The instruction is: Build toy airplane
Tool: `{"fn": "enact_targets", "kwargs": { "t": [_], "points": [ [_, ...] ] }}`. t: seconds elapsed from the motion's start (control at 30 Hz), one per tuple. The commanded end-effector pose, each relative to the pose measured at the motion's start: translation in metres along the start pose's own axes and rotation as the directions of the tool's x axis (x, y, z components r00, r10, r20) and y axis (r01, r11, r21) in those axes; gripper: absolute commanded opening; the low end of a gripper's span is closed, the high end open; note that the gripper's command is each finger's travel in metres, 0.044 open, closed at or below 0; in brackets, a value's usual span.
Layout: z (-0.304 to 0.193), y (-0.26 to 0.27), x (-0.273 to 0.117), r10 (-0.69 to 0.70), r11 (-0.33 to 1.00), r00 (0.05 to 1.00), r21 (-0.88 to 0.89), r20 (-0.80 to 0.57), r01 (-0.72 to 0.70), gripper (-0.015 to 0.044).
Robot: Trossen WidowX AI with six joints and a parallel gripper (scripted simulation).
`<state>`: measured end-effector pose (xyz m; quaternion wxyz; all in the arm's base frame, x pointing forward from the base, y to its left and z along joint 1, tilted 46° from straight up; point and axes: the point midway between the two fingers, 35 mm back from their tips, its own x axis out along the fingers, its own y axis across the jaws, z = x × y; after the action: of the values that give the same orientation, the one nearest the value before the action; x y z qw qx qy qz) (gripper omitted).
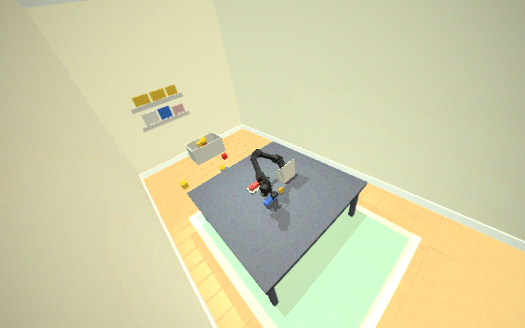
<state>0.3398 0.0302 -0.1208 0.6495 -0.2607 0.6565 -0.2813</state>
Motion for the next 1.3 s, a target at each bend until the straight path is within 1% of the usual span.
{"fn": "enact_targets", "kwargs": {
  "t": [0.0,0.77,1.07,1.27],
  "points": [
    [-0.001,0.0,0.007,-0.005,1.0,1.0,-0.008,-0.001,0.005,0.044],
    [-0.001,-0.001,0.042,-0.007,1.0,1.0,-0.008,-0.001,0.007,0.044],
    [-0.001,-0.001,0.042,-0.007,1.0,1.0,-0.008,-0.001,0.007,0.0204],
    [-0.001,-0.001,0.042,-0.007,1.0,1.0,-0.008,-0.001,0.007,0.0164]
  ]
}}
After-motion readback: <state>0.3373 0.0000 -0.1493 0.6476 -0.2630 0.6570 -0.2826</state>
